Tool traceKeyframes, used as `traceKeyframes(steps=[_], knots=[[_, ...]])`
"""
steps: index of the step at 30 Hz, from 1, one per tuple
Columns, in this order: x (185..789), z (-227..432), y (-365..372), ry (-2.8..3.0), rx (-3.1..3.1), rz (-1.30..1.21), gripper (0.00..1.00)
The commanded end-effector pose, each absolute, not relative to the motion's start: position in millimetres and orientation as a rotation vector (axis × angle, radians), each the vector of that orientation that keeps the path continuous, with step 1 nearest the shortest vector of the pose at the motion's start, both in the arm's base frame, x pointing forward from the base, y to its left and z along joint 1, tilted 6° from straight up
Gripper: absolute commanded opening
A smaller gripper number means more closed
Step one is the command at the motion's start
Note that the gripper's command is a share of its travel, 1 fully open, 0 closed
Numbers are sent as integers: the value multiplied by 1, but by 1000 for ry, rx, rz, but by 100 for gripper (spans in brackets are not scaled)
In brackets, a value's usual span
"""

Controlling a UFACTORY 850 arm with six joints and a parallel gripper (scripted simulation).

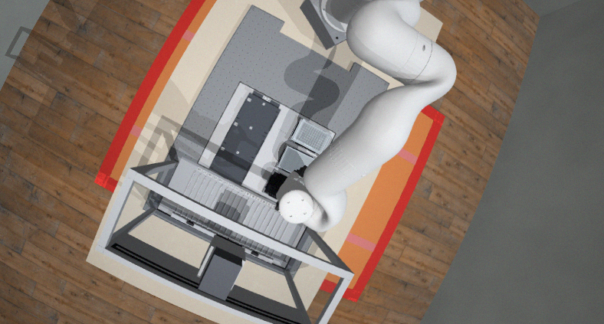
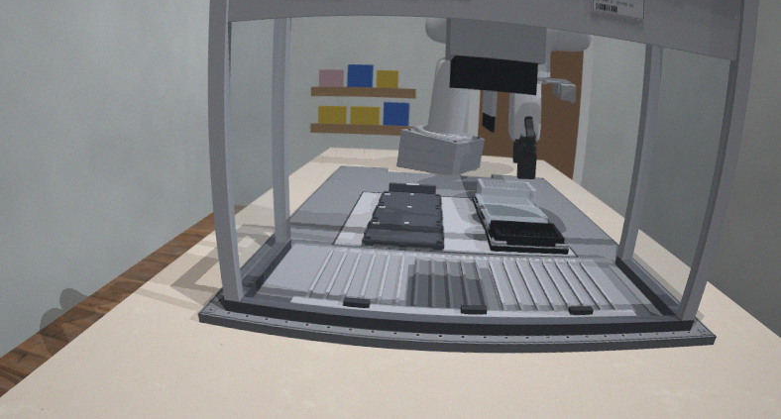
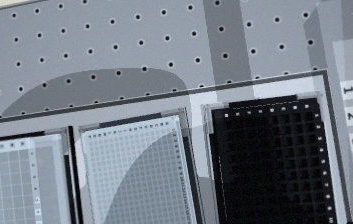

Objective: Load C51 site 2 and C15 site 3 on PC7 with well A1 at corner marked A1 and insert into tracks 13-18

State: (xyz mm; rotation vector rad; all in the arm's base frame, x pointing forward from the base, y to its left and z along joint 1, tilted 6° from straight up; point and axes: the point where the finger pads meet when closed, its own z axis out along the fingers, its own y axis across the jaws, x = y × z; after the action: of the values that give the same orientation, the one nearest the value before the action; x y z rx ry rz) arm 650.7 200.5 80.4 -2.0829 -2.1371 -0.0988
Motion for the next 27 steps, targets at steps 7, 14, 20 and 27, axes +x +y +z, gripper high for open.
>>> traceKeyframes(steps=[7, 14, 20, 27], knots=[[680, 91, 217, -2319, -2063, -164, 100], [680, 91, 217, -2319, -2063, -164, 100], [680, 90, 217, -2319, -2063, -164, 100], [681, 78, 218, -2319, -2063, -164, 100]])
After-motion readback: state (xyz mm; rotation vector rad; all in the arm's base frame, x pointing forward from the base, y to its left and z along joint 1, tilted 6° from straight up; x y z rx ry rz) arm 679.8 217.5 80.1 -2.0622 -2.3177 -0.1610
